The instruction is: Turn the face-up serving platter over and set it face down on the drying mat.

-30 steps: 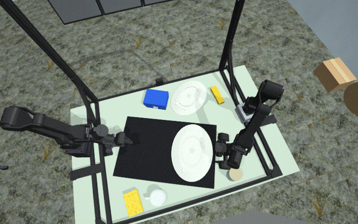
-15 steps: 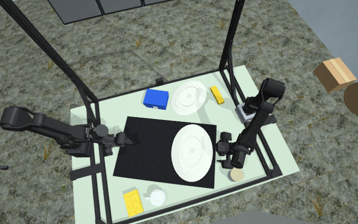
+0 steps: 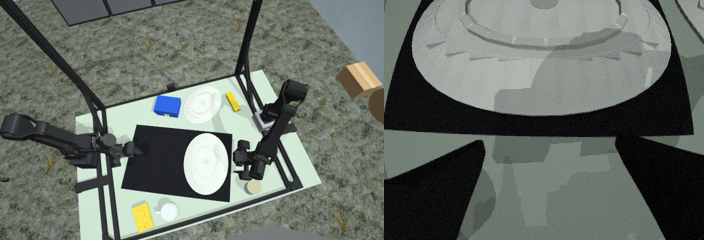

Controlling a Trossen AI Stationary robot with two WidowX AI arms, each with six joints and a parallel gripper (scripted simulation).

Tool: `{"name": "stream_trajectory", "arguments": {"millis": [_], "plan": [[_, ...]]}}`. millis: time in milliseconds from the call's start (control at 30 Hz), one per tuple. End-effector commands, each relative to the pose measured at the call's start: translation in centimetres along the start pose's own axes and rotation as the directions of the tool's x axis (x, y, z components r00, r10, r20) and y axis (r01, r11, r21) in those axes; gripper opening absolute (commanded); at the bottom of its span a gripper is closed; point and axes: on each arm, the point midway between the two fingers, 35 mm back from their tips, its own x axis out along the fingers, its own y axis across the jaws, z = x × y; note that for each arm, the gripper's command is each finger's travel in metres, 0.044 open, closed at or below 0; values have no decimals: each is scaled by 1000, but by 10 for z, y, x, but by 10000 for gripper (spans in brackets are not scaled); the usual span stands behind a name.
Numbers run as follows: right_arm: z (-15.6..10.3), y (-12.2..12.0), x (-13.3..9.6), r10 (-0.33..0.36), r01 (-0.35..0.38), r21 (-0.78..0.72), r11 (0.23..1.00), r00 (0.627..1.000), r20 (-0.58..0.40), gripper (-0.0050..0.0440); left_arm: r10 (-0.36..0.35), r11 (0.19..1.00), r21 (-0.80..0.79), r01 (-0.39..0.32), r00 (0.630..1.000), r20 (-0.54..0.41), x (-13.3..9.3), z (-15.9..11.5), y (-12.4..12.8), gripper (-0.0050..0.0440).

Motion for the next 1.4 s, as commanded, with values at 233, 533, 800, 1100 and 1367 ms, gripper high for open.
{"name": "stream_trajectory", "arguments": {"millis": [233, 533, 800, 1100, 1367], "plan": [[0, 0, 0, 0, 0, -1, 1000, 1000, -1, 440, 7, 1000, 7, -7, 1000, 7, -17, 9, 2, 440], [-1, 13, -1, 32, -32, -60, 998, 999, -5, 440, 36, 999, 8, -36, 999, 3, -22, 19, 0, 440], [-6, 93, -19, 234, -224, -429, 875, 972, -30, 440, 256, 965, 18, -260, 959, 117, -46, 93, -1, 440], [-8, 178, -66, 454, -340, -738, 583, 890, -51, 440, 412, 907, -86, -413, 824, 389, -96, 181, -33, 440], [-7, 222, -107, 574, -281, -910, 305, 817, -60, 440, 435, 895, -191, -404, 692, 576, -137, 225, -66, 440]]}}
